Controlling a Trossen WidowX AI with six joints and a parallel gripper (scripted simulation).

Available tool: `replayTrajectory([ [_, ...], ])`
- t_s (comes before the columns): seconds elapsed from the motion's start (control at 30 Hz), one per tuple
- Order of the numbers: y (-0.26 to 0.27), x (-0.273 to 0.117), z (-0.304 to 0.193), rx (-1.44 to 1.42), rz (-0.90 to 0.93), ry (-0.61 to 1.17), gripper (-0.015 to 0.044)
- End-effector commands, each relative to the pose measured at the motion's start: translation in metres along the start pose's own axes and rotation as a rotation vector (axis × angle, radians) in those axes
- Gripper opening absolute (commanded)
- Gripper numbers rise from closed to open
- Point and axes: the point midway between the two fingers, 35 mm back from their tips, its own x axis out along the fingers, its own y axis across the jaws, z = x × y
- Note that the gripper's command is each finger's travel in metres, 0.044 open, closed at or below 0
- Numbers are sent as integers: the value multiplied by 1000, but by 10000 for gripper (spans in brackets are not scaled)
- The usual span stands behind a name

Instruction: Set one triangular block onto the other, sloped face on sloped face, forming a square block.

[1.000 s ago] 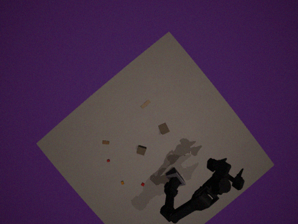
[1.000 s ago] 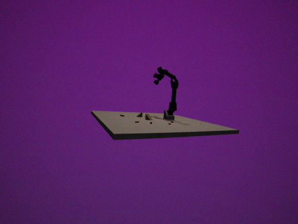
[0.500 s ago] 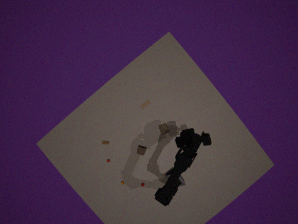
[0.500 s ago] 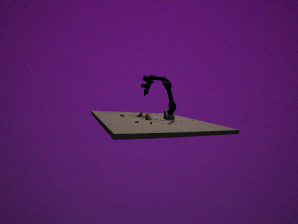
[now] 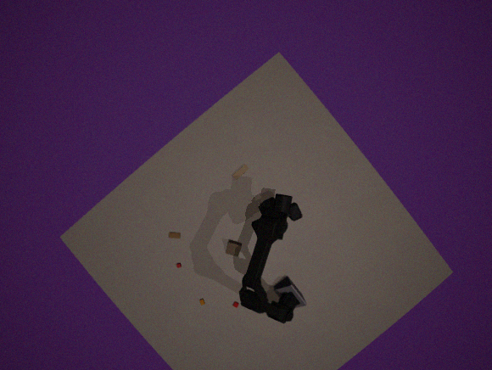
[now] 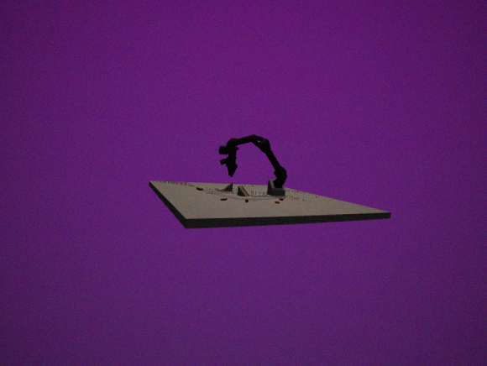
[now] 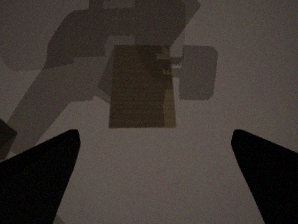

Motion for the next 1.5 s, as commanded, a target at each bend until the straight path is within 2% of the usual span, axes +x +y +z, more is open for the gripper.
replayTrajectory([
  [0.0, 6, 5, -1, 17, 38, 6, 440],
  [1.47, 7, 71, 4, 17, 38, 5, 440],
])
